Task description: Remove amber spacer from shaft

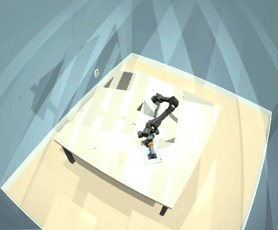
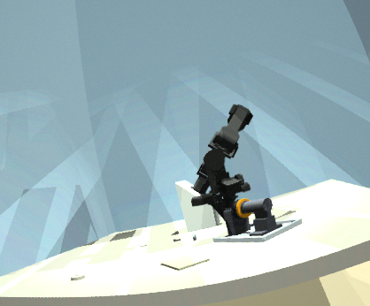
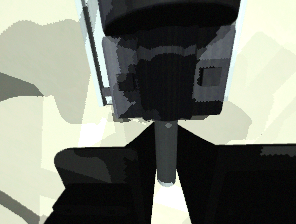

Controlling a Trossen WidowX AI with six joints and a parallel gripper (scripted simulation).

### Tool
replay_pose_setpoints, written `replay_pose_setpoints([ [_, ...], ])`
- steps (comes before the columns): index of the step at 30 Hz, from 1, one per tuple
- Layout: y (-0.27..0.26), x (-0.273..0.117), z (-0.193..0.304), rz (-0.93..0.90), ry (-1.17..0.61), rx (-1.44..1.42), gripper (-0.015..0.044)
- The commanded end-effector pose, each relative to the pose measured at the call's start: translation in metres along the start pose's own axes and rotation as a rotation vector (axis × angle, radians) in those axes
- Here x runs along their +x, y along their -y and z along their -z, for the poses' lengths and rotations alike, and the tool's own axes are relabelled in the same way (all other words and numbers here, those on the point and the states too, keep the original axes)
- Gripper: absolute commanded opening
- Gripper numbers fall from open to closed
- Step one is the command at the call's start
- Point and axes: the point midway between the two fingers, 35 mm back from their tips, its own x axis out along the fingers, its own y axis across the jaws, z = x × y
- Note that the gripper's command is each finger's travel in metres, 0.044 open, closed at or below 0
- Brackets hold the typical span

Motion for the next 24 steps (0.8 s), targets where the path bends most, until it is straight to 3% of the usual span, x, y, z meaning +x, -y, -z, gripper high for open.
replay_pose_setpoints([
  [1, -0.001, 0.0, 0.001, -0.001, -0.002, -0.001, 0.0],
  [24, 0.0, 0.0, 0.013, 0.0, -0.004, 0.001, 0.0],
])
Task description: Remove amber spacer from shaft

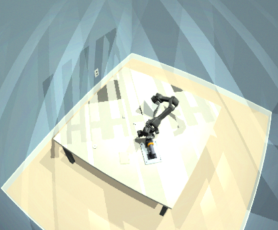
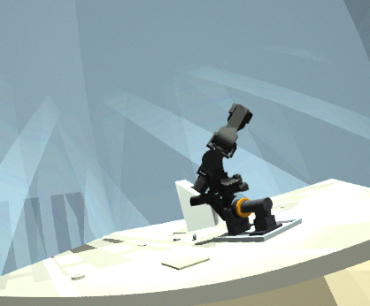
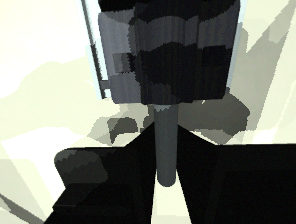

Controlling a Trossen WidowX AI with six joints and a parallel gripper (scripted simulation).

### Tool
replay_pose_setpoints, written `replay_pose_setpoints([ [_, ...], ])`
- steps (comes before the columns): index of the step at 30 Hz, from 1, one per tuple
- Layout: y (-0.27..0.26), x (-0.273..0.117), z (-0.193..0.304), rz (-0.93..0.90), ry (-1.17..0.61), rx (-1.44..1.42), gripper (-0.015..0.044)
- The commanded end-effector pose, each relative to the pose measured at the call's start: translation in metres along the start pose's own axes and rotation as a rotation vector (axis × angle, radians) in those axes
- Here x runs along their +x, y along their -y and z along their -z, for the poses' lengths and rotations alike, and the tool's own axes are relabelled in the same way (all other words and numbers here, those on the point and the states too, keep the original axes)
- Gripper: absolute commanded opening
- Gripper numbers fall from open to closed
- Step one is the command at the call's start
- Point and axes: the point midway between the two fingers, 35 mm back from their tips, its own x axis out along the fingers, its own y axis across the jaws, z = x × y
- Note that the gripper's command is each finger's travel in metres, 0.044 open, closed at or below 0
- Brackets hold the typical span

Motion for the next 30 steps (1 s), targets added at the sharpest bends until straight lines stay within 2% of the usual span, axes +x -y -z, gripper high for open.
replay_pose_setpoints([
  [1, -0.0005, 0.0, 0.005, 0.0, -0.003, 0.0, 0.0],
  [30, -0.0005, 0.0, 0.0099, 0.0, -0.004, 0.0, 0.0],
])
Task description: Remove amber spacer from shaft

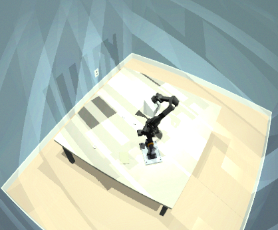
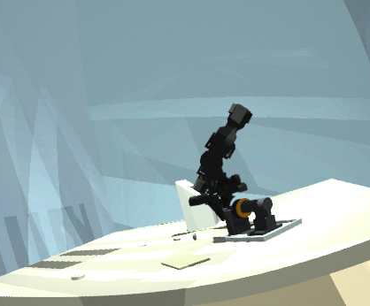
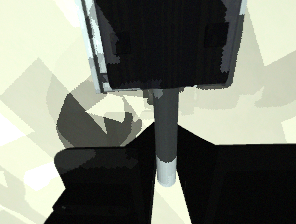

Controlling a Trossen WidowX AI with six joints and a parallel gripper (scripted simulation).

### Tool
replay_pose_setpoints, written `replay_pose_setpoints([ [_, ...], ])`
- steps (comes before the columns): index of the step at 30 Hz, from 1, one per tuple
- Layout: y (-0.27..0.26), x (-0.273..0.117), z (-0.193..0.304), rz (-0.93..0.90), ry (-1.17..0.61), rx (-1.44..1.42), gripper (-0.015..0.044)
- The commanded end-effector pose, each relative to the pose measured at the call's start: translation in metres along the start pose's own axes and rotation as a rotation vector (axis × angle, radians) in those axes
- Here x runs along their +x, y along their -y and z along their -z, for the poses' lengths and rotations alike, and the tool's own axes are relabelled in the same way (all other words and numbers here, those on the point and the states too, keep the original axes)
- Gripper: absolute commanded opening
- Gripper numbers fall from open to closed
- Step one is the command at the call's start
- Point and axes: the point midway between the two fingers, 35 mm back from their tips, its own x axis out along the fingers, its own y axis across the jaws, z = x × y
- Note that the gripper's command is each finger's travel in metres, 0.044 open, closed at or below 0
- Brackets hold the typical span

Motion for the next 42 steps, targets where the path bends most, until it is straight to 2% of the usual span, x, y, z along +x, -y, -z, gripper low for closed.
replay_pose_setpoints([
  [1, -0.0003, 0.0001, 0.0022, 0.0, -0.003, -0.002, 0.0],
  [42, -0.0003, 0.0001, 0.0073, 0.0, -0.003, -0.001, 0.0],
])
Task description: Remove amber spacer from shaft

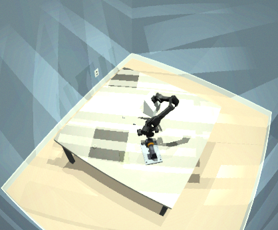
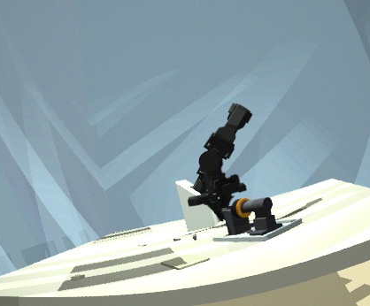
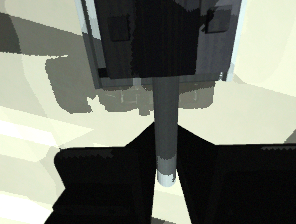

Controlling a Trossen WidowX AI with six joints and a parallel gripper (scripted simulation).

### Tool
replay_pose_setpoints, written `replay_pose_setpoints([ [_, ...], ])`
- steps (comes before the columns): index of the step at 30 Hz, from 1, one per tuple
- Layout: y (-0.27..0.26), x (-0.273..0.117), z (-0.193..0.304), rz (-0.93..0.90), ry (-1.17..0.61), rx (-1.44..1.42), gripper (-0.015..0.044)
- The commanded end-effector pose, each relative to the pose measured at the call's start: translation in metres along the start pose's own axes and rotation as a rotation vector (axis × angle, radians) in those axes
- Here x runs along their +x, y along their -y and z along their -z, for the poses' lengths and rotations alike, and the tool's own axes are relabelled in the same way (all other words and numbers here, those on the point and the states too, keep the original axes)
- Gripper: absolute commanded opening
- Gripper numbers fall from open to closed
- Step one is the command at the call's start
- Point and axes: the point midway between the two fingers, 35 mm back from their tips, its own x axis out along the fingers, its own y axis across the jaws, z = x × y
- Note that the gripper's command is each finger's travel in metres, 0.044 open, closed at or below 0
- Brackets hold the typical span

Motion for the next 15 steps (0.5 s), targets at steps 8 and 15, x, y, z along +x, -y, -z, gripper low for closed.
replay_pose_setpoints([
  [8, -0.0003, 0.0001, 0.003, 0.0, -0.003, -0.002, 0.0],
  [15, -0.0003, 0.0001, 0.0039, 0.0, -0.003, -0.002, 0.0],
])
